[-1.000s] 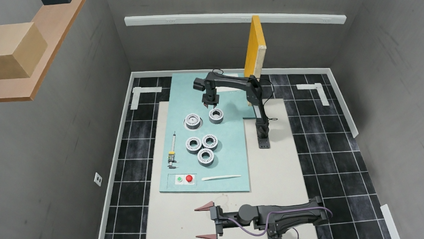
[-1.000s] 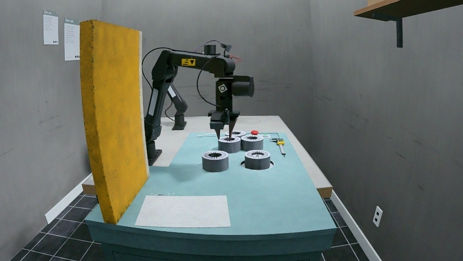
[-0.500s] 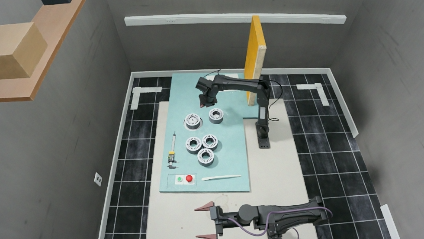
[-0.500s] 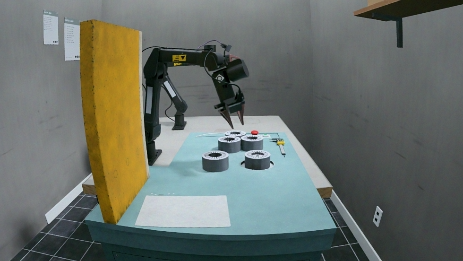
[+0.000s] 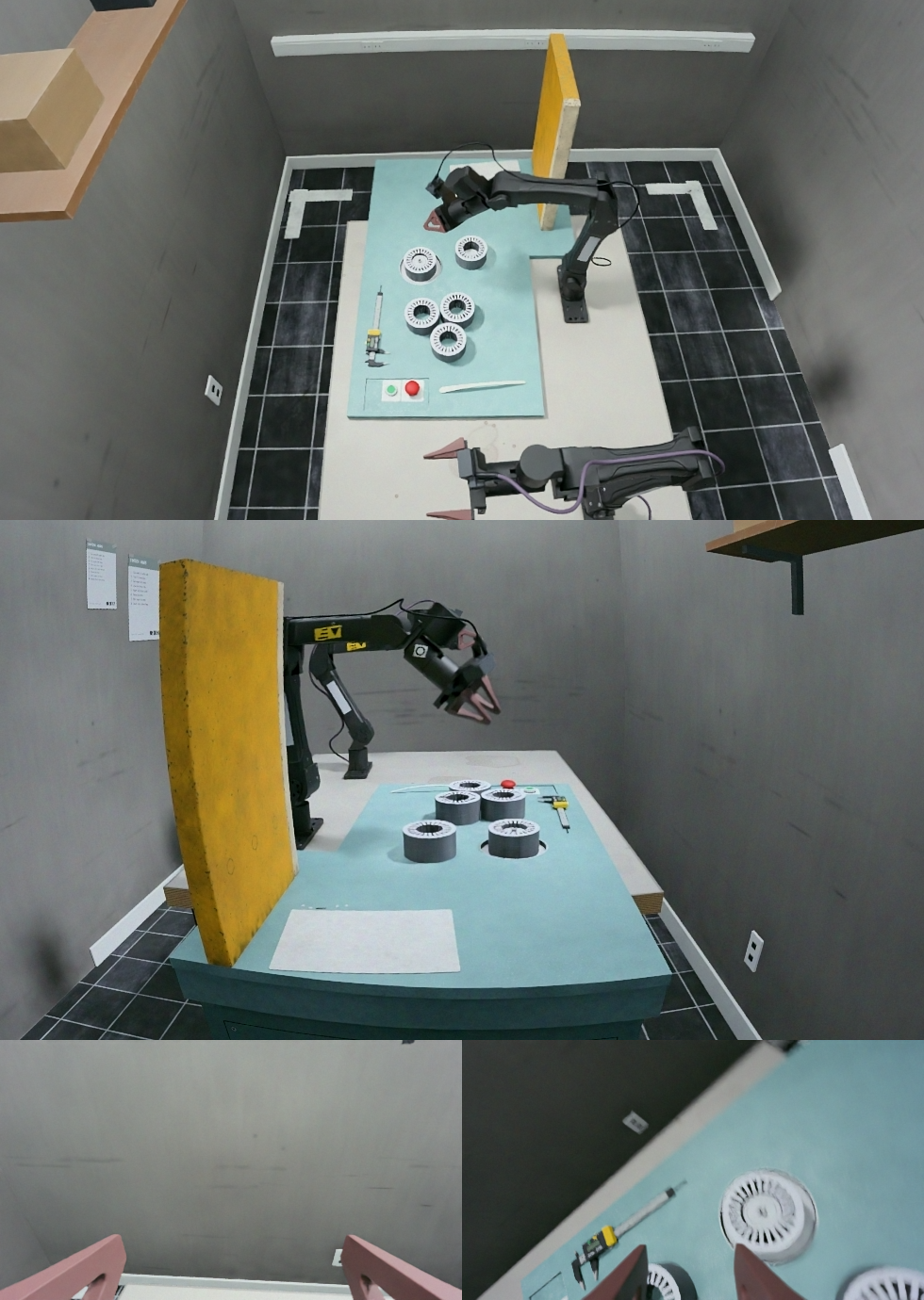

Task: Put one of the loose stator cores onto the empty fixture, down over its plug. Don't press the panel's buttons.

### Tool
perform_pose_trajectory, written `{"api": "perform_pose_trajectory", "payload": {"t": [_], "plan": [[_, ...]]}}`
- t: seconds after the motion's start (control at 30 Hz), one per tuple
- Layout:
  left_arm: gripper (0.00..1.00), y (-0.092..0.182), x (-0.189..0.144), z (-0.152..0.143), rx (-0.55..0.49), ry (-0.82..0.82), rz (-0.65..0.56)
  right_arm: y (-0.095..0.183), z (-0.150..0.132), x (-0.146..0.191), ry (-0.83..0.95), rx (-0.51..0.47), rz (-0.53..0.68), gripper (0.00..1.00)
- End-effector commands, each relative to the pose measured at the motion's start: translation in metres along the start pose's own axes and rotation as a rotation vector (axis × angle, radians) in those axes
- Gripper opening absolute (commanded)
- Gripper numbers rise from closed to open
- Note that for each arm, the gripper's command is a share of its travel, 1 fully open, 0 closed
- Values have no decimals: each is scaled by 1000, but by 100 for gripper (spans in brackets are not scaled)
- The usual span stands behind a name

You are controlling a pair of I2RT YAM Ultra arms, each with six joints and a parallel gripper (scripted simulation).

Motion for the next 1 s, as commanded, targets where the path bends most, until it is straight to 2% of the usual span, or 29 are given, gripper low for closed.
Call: {"api": "perform_pose_trajectory", "payload": {"t": [0.0, 0.1, 0.33, 0.37, 0.4, 0.5, 0.6, 0.67, 0.73, 0.83, 0.93, 0.97], "plan": [[100, 12, 2, 19, -46, 9, 13, 14, 19, 23, 160, -158, 136, 39], [100, 12, 2, 19, -46, 9, 13, 42, 30, 48, 301, -294, 227, 39], [100, 12, 2, 19, -46, 9, 13, 95, 33, 75, 535, -547, 348, 39], [100, 12, 2, 19, -46, 9, 13, 117, 36, 86, 568, -603, 374, 39], [100, 12, 2, 19, -46, 9, 13, 121, 35, 86, 610, -643, 375, 39], [100, 12, 2, 19, -46, 9, 13, 114, 32, 83, 650, -670, 369, 39], [100, 12, 2, 19, -46, 9, 13, 127, 23, 87, 663, -688, 403, 39], [100, 12, 2, 19, -46, 9, 13, 104, 17, 81, 640, -609, 383, 39], [100, 12, 2, 19, -46, 9, 13, 143, 29, 96, 600, -685, 453, 39], [100, 12, 2, 19, -46, 9, 13, 150, 34, 99, 595, -709, 460, 39], [100, 12, 2, 19, -46, 9, 13, 132, 31, 97, 597, -677, 435, 39], [100, 12, 2, 19, -46, 9, 13, 136, 33, 97, 596, -685, 434, 39]]}}
Point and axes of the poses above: on each arm, the point where the finger pads meet when closed, its own y axis back along the fingers, its own x axis across the jaws, z = x × y, the point moved 2 cm from there along y, back along the fingers, and after that the axes turned 3 degrees about -y, right-handed, at the moved point
